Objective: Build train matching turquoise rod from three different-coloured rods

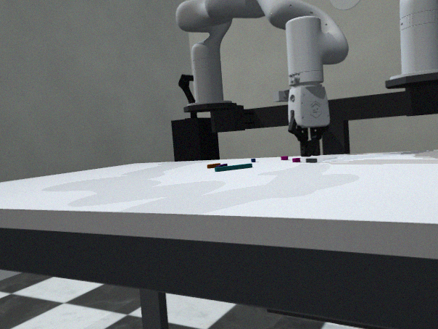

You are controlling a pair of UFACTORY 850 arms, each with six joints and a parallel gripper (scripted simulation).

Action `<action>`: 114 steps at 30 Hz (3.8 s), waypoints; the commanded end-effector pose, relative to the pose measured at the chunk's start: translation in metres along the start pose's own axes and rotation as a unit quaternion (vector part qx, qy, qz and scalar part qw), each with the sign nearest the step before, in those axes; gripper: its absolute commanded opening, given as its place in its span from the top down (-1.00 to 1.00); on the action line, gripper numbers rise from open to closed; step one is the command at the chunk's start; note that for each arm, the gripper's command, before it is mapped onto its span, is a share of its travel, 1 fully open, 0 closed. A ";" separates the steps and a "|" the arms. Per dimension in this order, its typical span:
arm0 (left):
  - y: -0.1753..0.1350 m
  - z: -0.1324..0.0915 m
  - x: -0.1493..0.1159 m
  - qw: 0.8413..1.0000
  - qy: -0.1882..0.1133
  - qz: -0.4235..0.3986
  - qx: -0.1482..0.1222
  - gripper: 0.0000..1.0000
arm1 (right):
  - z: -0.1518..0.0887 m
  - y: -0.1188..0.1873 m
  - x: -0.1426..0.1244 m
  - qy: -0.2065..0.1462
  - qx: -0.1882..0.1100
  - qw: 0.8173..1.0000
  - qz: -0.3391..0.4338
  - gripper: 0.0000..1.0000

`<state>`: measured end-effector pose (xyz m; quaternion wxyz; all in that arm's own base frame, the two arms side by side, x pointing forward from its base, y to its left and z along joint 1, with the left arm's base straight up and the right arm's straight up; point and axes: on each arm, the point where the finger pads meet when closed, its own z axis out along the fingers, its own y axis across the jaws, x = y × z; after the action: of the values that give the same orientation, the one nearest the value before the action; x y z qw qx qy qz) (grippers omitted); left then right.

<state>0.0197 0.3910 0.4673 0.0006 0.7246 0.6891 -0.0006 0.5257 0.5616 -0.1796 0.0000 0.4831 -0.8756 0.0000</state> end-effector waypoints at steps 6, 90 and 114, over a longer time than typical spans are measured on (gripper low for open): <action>0.000 -0.001 0.000 1.000 0.001 0.000 0.000 -1.00 | -0.002 0.000 -0.001 -0.001 0.000 1.000 0.000 0.48; 0.000 -0.001 0.000 1.000 0.001 0.000 0.000 -1.00 | 0.010 0.000 -0.001 -0.001 0.000 1.000 0.000 0.89; 0.000 -0.001 0.000 1.000 0.001 0.000 0.000 -1.00 | 0.004 0.000 -0.001 -0.001 0.000 1.000 0.000 0.89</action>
<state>0.0197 0.3910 0.4673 0.0006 0.7246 0.6891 -0.0006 0.5259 0.5619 -0.1876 -0.0001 0.4831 -0.8756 0.0000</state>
